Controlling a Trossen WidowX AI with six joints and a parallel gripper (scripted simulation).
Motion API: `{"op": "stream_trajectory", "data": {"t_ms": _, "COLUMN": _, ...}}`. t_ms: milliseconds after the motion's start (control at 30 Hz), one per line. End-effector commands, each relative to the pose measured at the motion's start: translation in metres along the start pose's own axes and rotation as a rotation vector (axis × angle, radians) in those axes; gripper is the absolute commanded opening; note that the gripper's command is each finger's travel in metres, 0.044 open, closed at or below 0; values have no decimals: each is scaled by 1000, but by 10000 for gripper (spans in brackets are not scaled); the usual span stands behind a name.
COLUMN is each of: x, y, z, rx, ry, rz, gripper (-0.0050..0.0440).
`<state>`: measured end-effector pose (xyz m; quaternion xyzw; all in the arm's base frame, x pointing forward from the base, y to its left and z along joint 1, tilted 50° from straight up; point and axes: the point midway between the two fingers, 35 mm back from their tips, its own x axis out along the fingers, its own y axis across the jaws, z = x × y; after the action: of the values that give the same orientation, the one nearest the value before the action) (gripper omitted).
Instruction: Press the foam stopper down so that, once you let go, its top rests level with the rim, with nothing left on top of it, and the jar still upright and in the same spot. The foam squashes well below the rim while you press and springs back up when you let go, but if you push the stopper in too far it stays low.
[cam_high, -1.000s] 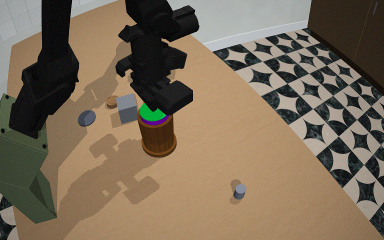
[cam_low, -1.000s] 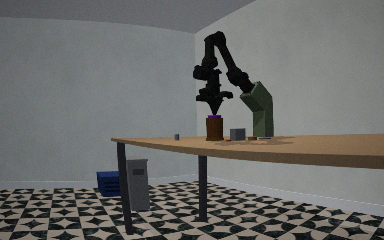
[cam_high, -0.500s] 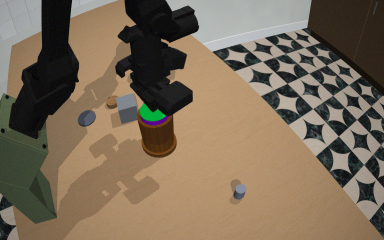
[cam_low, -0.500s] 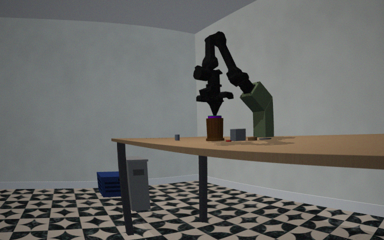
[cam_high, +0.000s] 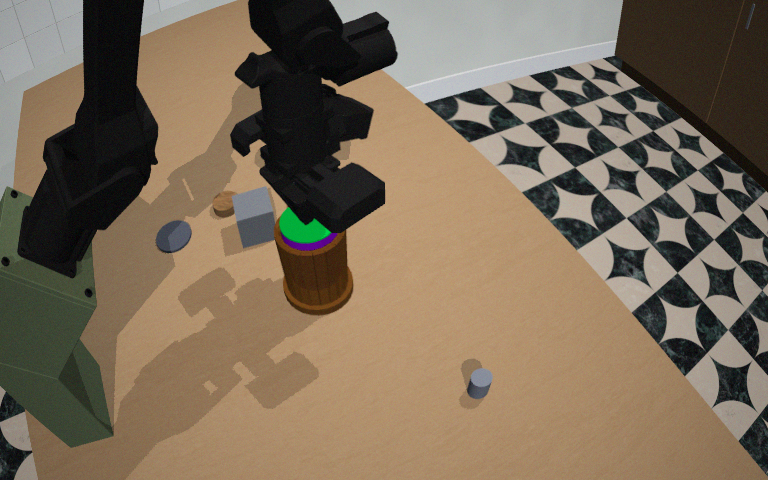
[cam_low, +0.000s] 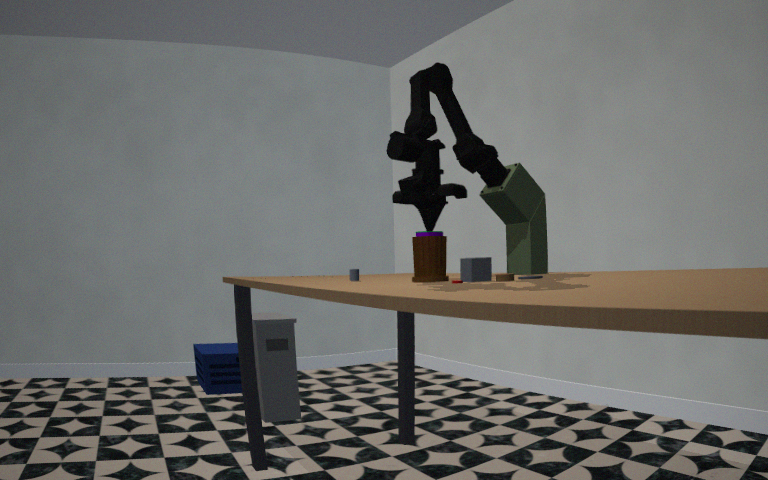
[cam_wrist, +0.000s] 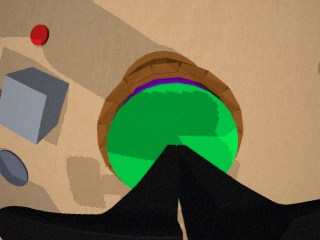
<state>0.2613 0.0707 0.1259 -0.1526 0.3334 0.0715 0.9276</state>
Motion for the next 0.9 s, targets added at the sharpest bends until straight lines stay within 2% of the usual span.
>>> {"op": "stream_trajectory", "data": {"t_ms": 0, "x": -1, "y": 0, "z": 1, "rx": -1, "ry": -6, "rz": 2, "gripper": 0}}
{"op": "stream_trajectory", "data": {"t_ms": 867, "x": 2, "y": 0, "z": 0, "rx": -1, "ry": -6, "rz": 2, "gripper": 0}}
